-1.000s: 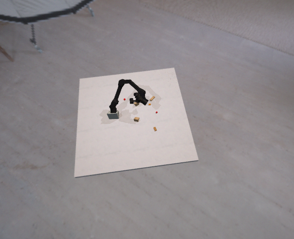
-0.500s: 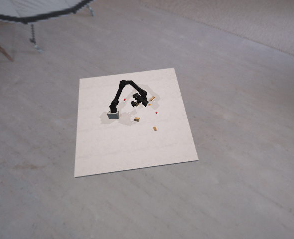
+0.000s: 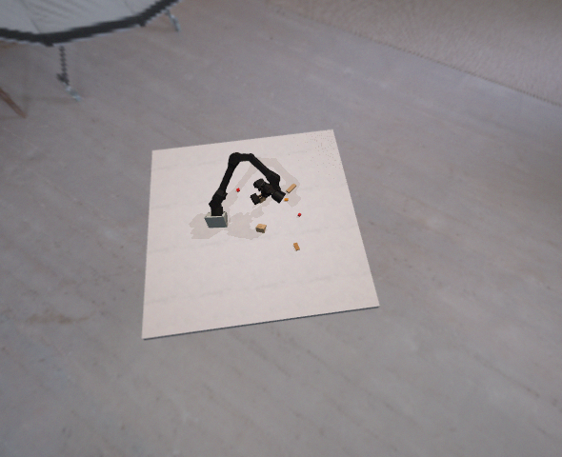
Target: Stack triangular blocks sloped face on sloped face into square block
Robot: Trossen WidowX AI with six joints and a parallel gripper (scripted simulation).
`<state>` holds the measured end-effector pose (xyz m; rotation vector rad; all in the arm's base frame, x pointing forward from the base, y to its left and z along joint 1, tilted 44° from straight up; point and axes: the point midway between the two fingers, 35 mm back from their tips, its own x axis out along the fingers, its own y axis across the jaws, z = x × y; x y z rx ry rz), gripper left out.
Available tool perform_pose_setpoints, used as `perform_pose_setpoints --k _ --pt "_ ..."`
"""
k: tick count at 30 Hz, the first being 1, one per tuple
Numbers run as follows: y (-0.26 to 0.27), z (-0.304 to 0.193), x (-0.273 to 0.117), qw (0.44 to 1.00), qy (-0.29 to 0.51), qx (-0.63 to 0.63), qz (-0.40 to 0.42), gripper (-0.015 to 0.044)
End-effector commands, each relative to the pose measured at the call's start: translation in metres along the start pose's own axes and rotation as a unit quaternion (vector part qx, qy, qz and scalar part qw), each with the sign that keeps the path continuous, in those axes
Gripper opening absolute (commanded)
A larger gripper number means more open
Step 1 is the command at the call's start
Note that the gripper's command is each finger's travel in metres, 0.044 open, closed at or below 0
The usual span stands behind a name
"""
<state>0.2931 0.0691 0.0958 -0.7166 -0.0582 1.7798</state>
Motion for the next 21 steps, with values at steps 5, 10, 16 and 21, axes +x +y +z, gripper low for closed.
perform_pose_setpoints --k 5,10,16,21 --pt "0.0 0.0 0.013 1.0 -0.003 -0.001 0.002 0.044" --pt "0.0 0.0 0.021 1.0 -0.004 -0.004 0.004 0.044" --pt "0.0 0.0 0.031 1.0 -0.006 -0.009 0.007 0.044" --pt "0.0 0.001 0.039 1.0 -0.008 -0.012 0.009 0.044"
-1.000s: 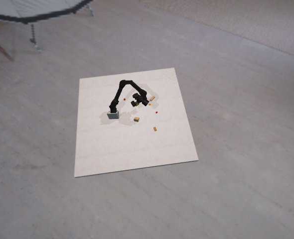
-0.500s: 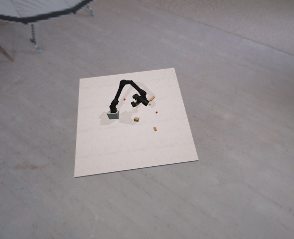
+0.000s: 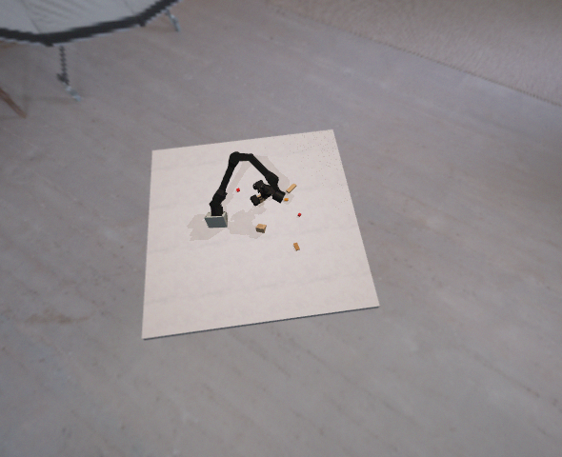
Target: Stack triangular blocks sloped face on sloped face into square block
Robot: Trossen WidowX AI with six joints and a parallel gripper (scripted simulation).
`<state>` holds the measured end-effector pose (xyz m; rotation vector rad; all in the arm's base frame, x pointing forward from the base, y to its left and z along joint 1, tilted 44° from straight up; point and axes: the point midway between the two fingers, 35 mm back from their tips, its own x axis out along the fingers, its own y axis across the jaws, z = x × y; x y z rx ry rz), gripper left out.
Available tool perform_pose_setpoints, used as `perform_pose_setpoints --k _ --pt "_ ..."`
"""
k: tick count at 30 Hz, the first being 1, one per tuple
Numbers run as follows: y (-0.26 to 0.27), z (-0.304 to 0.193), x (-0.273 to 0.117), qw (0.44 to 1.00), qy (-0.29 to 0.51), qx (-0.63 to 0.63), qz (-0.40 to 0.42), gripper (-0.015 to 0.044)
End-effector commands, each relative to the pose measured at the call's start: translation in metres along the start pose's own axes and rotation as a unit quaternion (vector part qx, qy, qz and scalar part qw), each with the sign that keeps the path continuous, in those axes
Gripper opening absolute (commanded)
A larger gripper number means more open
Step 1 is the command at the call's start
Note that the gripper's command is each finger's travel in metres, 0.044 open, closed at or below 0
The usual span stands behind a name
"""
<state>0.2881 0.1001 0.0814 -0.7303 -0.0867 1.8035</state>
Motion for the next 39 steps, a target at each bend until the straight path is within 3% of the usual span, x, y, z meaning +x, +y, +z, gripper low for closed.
perform_pose_setpoints --k 1,26,34,39 --pt "0.001 0.001 0.007 1.0 -0.003 0.002 0.0 0.044" --pt "0.004 0.006 0.044 1.0 -0.017 -0.016 0.01 0.044" --pt "0.004 0.006 0.044 1.0 -0.017 -0.016 0.01 0.023" --pt "0.004 0.006 0.044 1.0 -0.017 -0.016 0.01 0.0197"
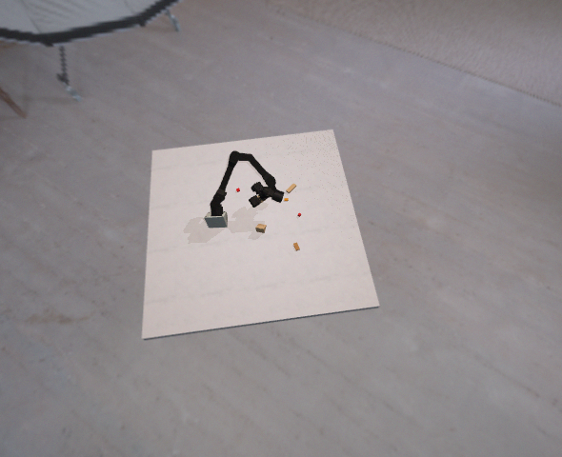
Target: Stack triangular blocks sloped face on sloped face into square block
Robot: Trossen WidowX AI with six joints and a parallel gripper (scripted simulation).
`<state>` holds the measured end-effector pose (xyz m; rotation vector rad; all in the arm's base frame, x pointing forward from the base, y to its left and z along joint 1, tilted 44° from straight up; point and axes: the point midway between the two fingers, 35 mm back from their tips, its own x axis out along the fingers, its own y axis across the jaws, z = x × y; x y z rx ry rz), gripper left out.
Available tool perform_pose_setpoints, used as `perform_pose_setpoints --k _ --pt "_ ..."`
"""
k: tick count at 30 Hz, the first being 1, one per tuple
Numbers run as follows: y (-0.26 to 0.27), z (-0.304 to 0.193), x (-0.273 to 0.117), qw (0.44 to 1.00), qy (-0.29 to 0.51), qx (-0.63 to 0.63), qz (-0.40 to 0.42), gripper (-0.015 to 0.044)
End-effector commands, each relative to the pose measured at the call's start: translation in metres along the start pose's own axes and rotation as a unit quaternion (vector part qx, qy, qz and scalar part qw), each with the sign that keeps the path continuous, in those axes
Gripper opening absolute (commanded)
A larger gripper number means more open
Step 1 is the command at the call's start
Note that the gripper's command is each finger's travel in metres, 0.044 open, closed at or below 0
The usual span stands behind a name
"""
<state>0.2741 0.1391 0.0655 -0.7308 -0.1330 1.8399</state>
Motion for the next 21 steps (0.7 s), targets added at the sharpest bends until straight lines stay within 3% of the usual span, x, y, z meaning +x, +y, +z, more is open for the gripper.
perform_pose_setpoints --k 1,9,14,21 --pt "0.0 0.0 0.0 1.0 -0.001 0.002 -0.001 0.019" --pt "0.0 0.001 -0.003 1.0 0.0 0.0 0.0 0.0" --pt "0.001 0.003 -0.002 1.0 0.014 0.002 0.001 0.0" --pt "0.001 0.014 -0.005 0.994 0.106 0.004 0.003 0.0"
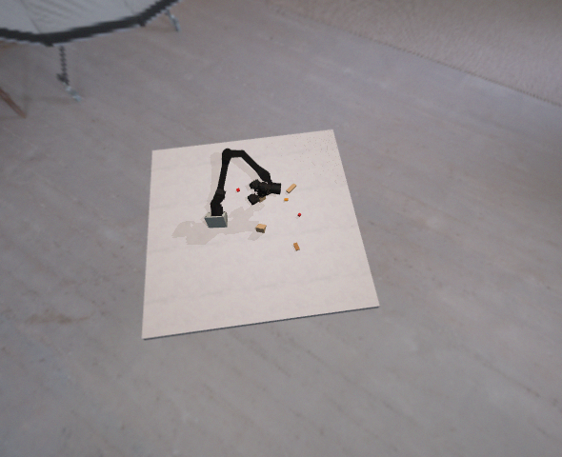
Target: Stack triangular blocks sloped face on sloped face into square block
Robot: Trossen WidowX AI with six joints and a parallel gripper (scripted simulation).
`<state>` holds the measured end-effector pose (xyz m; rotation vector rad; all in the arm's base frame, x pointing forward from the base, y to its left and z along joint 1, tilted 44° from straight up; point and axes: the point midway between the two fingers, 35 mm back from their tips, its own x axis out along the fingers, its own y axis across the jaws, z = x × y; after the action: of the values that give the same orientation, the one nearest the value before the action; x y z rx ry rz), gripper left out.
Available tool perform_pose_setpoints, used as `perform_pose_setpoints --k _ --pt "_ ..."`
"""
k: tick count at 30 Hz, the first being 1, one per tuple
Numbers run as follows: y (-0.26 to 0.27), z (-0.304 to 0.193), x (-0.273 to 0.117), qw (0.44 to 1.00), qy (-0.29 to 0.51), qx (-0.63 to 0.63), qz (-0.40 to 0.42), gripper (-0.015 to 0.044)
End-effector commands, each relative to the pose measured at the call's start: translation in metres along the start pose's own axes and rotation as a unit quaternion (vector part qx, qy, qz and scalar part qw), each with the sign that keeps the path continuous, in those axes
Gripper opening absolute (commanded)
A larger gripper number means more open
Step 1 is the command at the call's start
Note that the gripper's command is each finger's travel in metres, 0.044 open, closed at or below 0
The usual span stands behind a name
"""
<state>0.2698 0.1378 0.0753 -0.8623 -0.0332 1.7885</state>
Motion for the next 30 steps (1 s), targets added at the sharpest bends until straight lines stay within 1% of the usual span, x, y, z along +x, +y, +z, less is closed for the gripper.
perform_pose_setpoints --k 1,12,16,30 --pt "0.001 0.006 -0.002 0.999 0.046 0.003 -0.001 0.0" --pt "0.0 0.024 -0.006 0.983 0.184 0.004 -0.001 0.0" --pt "0.0 0.032 -0.007 0.969 0.246 0.005 -0.002 0.0" --pt "-0.001 0.056 -0.002 0.909 0.417 0.007 -0.003 0.0"
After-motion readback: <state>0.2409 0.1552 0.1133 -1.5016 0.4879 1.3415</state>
